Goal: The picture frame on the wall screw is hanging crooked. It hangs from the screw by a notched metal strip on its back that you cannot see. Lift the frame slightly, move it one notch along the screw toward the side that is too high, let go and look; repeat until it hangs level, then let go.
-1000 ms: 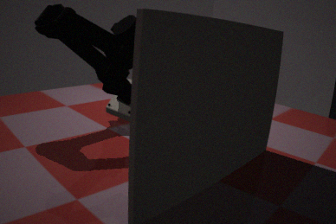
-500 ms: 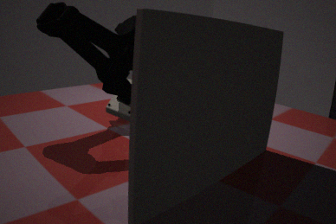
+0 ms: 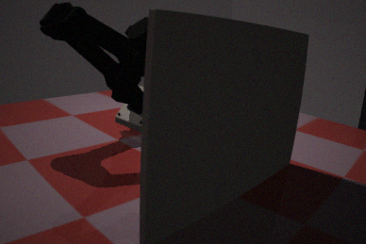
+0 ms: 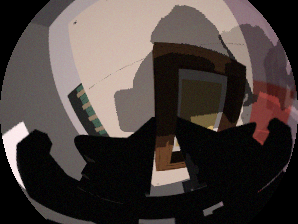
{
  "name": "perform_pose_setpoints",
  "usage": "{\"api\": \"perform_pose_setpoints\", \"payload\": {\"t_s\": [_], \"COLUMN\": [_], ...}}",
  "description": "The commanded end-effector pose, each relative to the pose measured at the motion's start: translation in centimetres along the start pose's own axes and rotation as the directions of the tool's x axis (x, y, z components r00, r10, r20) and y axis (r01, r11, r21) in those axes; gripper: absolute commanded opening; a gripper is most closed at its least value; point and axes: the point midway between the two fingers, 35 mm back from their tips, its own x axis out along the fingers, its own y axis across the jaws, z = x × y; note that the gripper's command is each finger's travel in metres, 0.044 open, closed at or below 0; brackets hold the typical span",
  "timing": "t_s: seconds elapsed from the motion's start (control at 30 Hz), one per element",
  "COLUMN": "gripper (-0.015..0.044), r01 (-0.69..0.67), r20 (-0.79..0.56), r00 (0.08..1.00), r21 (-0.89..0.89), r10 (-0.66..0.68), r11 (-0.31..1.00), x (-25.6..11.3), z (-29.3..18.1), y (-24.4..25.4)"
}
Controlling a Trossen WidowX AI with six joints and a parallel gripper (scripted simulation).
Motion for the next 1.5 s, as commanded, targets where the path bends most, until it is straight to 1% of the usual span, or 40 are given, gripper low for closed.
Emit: {"api": "perform_pose_setpoints", "payload": {"t_s": [0.0, 1.47], "gripper": [0.0, 0.0], "r01": [-0.002, -0.002], "r20": [-0.002, -0.002], "r00": [1.0, 1.0], "r21": [0.006, 0.007], "r10": [0.002, 0.002], "r11": [1.0, 1.0], "x": [0.01, 0.0], "z": [-0.02, 0.01], "y": [0.04, 0.9]}}
